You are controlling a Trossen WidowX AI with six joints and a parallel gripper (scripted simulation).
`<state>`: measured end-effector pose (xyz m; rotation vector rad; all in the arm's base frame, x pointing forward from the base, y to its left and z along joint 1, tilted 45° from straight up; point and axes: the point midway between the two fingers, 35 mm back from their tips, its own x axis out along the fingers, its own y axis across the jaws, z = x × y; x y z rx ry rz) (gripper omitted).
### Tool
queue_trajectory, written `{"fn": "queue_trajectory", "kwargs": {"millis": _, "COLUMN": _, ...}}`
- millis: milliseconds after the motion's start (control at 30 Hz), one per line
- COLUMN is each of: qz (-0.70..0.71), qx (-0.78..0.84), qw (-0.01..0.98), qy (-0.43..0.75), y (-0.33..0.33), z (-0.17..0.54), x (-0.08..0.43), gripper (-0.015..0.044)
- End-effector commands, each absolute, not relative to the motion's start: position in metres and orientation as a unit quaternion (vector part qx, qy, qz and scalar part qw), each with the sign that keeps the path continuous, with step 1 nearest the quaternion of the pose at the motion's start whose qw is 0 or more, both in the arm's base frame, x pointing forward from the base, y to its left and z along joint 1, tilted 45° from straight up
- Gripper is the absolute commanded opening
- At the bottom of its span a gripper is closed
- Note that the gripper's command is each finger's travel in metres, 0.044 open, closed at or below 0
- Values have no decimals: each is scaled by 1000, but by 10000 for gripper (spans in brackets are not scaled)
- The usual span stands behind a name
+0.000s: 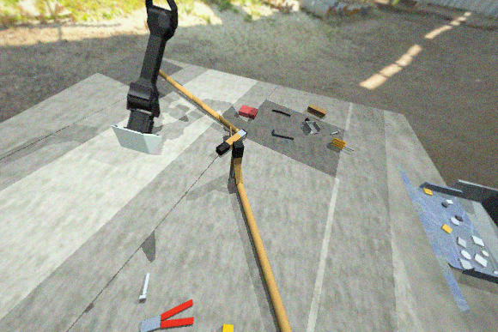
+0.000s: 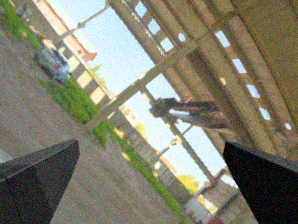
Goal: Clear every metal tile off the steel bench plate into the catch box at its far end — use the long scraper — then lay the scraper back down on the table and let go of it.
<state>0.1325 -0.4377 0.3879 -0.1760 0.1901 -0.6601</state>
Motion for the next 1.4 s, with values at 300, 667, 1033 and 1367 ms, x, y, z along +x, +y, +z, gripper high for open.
{"fn": "queue_trajectory", "kwargs": {"millis": 300, "qz": -323, "qx": -282, "qw": 902, "qy": 52, "y": -416, "z": 475, "x": 126, "gripper": 440}}
{"fn": "queue_trajectory", "kwargs": {"millis": 667, "qz": -316, "qx": -433, "qw": 844, "qy": 24, "y": -386, "z": 539, "x": 122, "gripper": 440}}
{"fn": "queue_trajectory", "kwargs": {"millis": 1033, "qz": -302, "qx": -576, "qw": 760, "qy": 0, "y": -343, "z": 596, "x": 120, "gripper": 440}}
{"fn": "queue_trajectory", "kwargs": {"millis": 1367, "qz": -286, "qx": -693, "qw": 662, "qy": -16, "y": -296, "z": 639, "x": 119, "gripper": 440}}
